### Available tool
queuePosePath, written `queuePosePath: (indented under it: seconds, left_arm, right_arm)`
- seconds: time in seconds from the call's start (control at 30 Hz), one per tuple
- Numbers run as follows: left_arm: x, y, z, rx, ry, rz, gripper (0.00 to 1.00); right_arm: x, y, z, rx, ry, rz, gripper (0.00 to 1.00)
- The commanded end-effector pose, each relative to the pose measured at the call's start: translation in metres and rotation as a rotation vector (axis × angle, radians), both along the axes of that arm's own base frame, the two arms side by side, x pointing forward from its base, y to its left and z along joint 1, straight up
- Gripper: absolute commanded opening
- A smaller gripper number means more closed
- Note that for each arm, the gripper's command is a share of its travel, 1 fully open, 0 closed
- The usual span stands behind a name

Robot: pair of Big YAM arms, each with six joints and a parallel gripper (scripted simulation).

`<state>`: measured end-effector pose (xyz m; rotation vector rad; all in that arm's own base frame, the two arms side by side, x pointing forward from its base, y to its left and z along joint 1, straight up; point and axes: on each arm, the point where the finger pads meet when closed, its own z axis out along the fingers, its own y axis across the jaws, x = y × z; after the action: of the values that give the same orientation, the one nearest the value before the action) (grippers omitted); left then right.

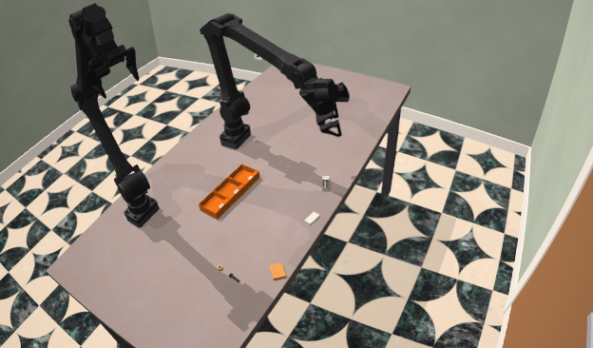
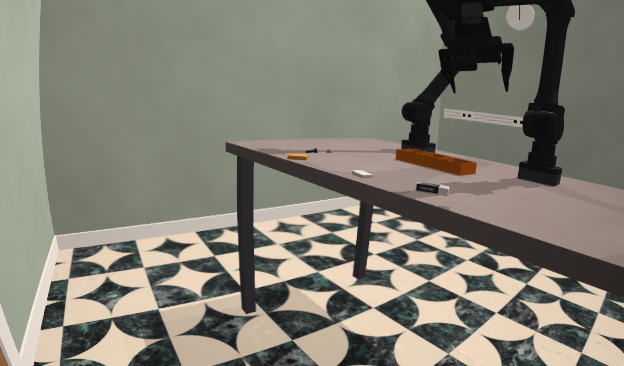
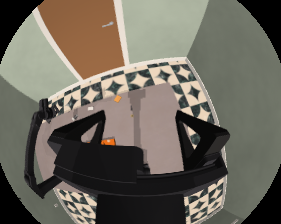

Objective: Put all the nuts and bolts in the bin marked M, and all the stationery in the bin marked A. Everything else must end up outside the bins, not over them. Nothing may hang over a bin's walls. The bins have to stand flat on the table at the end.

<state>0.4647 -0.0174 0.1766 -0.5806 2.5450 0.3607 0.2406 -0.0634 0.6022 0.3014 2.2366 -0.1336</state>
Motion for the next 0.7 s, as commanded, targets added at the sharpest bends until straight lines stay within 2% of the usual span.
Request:
queuePosePath:
  seconds: [0.0,0.03,0.1,0.23,0.27,0.3,0.4,0.47,0.53,0.57,0.63,0.67]
  left_arm:
    - [0.007,-0.012,0.014,-0.044,-0.007,-0.018,1.0]
    - [0.002,-0.021,0.022,-0.059,-0.006,-0.062,1.0]
    - [-0.017,-0.033,0.004,-0.056,0.025,-0.041,1.0]
    - [-0.023,-0.061,0.0,-0.054,0.033,-0.041,1.0]
    - [-0.027,-0.069,0.011,-0.094,0.032,-0.08,1.0]
    - [-0.032,-0.076,0.01,-0.11,0.05,-0.105,1.0]
    - [-0.05,-0.094,0.003,-0.101,0.064,-0.102,1.0]
    - [-0.05,-0.113,0.018,-0.157,0.076,-0.165,1.0]
    - [-0.05,-0.113,0.018,-0.157,0.076,-0.165,1.0]
    - [-0.062,-0.115,-0.002,-0.135,0.12,-0.159,1.0]
    - [-0.074,-0.127,0.0,-0.137,0.115,-0.159,1.0]
    - [-0.079,-0.135,0.005,-0.17,0.135,-0.196,1.0]
  right_arm:
    - [-0.006,0.0,0.001,-0.007,0.003,0.003,1.0]
    - [-0.006,0.0,0.001,-0.007,0.003,0.003,1.0]
    - [-0.006,0.0,0.001,-0.007,0.003,0.003,1.0]
    - [-0.006,0.0,0.001,-0.007,0.003,0.003,1.0]
    - [-0.006,0.0,0.001,-0.007,0.003,0.003,1.0]
    - [-0.006,0.0,0.001,-0.007,0.003,0.003,1.0]
    - [-0.006,0.0,0.001,-0.007,0.003,0.003,1.0]
    - [-0.006,0.0,0.001,-0.007,0.003,0.003,1.0]
    - [-0.006,0.0,0.001,-0.007,0.003,0.003,1.0]
    - [-0.006,0.0,0.001,-0.007,0.003,0.003,1.0]
    - [-0.006,0.0,0.001,-0.007,0.003,0.003,1.0]
    - [-0.006,0.0,0.001,-0.007,0.003,0.003,1.0]
